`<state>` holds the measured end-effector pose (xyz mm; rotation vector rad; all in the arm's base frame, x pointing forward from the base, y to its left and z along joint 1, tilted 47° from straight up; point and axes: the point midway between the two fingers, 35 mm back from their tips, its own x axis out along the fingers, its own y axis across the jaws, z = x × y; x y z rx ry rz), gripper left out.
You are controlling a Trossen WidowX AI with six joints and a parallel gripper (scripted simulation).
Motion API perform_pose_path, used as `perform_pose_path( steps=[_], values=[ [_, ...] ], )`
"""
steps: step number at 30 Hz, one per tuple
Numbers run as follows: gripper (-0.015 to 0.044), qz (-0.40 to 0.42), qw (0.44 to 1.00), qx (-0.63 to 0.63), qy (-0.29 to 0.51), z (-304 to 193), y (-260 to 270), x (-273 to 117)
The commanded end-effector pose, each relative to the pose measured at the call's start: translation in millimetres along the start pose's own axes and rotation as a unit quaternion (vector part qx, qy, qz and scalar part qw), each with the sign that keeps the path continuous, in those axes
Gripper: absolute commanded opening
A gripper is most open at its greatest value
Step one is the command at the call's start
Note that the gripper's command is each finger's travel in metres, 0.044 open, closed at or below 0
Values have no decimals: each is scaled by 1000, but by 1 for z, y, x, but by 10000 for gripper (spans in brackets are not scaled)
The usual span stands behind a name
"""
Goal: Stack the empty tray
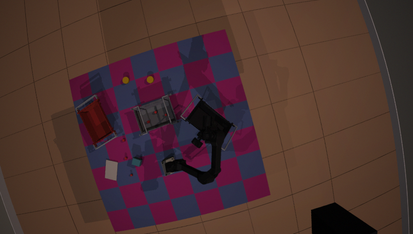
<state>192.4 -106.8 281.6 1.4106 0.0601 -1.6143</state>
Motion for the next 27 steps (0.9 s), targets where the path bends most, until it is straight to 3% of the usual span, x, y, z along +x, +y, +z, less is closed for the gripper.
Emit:
perform_pose_path(
  steps=[1,27],
  values=[
    [0,5,1000,-23,6,-20,6,-3],
    [0,-6,985,-171,2,-134,-14,1]
  ],
)
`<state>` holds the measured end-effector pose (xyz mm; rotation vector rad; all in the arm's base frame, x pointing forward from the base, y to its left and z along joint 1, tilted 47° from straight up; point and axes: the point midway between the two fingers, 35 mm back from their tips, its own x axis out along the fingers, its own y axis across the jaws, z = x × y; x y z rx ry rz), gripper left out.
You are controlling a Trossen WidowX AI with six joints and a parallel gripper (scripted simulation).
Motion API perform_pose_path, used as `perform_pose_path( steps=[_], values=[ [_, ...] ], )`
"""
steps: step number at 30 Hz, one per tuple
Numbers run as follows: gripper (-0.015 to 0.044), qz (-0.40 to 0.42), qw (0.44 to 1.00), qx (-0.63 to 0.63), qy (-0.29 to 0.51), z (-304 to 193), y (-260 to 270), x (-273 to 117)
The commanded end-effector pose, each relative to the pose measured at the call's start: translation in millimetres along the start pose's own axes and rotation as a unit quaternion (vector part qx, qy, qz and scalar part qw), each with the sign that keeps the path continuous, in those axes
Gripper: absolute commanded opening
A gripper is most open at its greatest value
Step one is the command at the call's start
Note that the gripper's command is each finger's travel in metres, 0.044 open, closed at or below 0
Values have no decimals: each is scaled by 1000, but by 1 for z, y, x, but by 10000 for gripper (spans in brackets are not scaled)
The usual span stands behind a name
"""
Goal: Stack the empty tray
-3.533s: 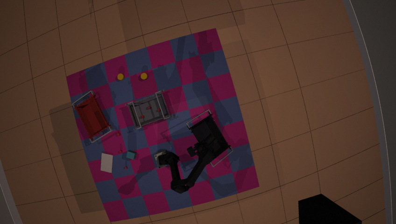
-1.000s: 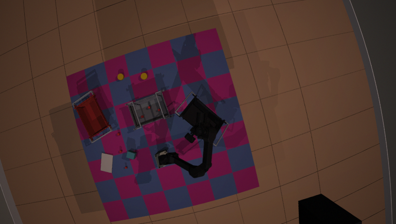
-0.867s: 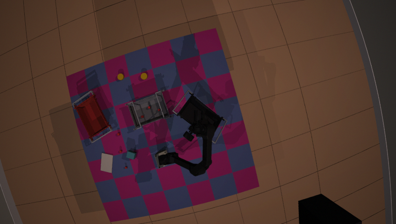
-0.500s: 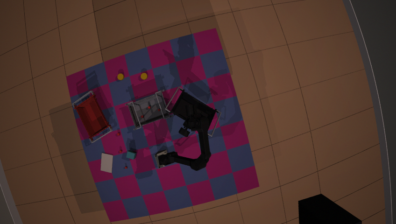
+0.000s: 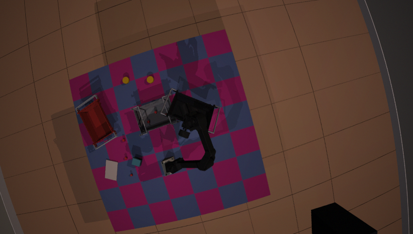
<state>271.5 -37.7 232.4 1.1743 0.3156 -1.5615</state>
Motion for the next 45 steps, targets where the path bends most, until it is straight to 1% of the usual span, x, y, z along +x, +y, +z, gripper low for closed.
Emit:
perform_pose_path(
  steps=[1,21,39,45],
  values=[
    [0,12,1000,-25,2,-23,2,-6],
    [0,21,990,-139,-19,-115,-22,-8],
    [0,42,970,-235,-48,-191,-68,-8],
    [0,50,963,-259,-56,-208,-83,-7]
  ],
)
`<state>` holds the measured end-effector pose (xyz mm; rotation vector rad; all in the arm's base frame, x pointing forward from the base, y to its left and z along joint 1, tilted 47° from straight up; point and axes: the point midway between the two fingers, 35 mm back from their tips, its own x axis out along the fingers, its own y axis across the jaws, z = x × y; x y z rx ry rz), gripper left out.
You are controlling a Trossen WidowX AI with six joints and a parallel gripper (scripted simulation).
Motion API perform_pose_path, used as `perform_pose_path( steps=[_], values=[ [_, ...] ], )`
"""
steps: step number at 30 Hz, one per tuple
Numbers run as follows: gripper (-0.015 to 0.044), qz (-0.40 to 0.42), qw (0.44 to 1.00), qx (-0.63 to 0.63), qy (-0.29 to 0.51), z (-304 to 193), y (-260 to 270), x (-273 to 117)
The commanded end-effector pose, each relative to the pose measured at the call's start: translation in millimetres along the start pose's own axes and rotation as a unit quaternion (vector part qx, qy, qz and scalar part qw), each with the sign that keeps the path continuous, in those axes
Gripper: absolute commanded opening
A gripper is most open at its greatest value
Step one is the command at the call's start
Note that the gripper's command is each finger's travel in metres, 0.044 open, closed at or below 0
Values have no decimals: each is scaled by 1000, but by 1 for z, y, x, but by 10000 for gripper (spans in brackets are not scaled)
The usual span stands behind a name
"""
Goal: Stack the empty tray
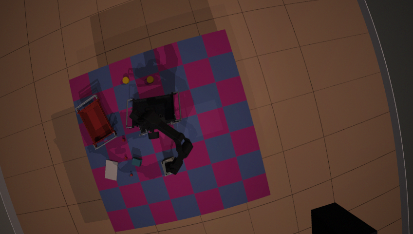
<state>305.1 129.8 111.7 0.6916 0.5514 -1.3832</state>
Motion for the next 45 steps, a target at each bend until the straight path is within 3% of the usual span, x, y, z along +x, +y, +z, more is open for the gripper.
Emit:
perform_pose_path(
  steps=[1,45],
  values=[
    [0,20,1000,-9,-2,-13,1,-9],
    [0,17,1000,-9,-5,-35,-4,-9]
  ],
)
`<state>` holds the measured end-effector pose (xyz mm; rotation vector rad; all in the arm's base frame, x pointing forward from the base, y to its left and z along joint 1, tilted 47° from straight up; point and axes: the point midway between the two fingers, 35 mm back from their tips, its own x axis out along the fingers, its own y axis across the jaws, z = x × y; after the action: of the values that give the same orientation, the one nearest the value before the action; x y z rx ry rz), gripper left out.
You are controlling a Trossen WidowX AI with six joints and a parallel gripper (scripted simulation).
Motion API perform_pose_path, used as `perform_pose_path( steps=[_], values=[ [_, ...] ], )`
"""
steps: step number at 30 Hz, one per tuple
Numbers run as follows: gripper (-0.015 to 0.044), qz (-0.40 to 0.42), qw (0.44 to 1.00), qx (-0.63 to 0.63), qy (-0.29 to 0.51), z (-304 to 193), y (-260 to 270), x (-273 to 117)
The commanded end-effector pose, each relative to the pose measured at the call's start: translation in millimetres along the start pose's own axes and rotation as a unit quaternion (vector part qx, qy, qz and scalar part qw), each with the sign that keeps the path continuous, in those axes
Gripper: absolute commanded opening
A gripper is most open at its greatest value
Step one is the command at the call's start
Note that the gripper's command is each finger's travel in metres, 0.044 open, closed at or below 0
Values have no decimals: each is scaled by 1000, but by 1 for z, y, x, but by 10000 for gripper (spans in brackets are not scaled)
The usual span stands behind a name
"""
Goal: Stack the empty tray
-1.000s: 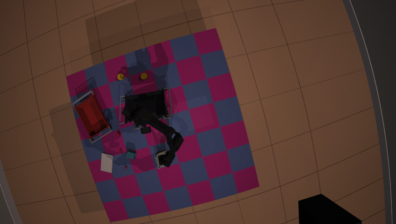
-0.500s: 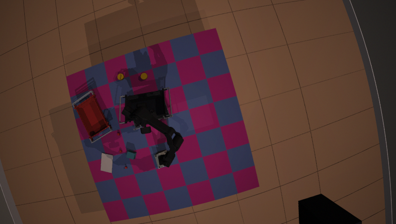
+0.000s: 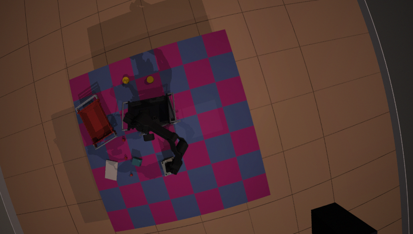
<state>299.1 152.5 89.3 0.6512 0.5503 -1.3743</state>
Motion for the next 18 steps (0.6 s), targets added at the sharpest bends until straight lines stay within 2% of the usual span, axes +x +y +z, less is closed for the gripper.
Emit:
perform_pose_path(
  steps=[1,18],
  values=[
    [0,15,1000,6,6,-3,4,-8],
    [0,12,1000,-8,5,-4,4,1]
  ],
)
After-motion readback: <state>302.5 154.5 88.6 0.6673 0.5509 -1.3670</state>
